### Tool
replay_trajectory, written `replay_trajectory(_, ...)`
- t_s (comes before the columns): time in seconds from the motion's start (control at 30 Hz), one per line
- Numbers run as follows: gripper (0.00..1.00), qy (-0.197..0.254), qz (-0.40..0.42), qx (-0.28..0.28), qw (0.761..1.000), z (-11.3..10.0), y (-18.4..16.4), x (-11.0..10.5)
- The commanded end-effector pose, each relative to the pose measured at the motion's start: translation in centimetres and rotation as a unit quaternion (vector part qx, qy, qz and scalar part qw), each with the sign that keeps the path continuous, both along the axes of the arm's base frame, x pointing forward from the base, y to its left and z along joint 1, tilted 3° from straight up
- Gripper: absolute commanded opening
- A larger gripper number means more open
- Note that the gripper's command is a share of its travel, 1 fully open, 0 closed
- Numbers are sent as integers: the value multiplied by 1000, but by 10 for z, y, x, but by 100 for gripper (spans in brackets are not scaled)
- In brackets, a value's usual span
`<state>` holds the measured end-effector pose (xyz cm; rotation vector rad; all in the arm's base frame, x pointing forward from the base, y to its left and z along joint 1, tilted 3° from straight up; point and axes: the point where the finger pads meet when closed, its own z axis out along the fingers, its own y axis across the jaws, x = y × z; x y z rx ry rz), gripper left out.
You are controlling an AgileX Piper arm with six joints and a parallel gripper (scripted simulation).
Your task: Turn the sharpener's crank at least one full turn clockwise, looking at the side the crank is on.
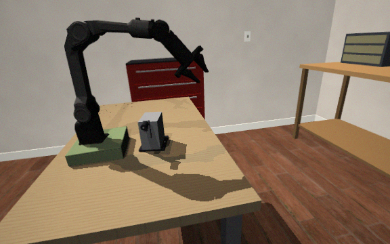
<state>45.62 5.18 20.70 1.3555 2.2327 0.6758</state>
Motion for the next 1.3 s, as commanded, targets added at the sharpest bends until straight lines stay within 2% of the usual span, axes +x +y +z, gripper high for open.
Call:
replay_trajectory(0.0,69,10,-14,-2,1000,0,-8,-6)
replay_trajectory(0.1,69,25,-35,-5,999,-2,-20,-16)
replay_trajectory(0.27,69,24,-35,-4,999,-4,-38,-31)
replay_trajectory(0.37,69,48,-70,-8,996,-5,-49,-42)
replay_trajectory(0.43,69,48,-70,-8,996,-5,-49,-42)
replay_trajectory(0.63,69,49,-70,-7,996,-9,-69,-64)
replay_trajectory(0.73,69,75,-105,-9,992,-11,-78,-76)
replay_trajectory(0.9,69,75,-105,-9,992,-15,-92,-96)
replay_trajectory(0.93,69,86,-119,-9,989,-17,-95,-100)
replay_trajectory(1.03,69,94,-131,-9,987,-17,-97,-103)
replay_trajectory(1.27,69,111,-153,-7,982,-24,-114,-135)
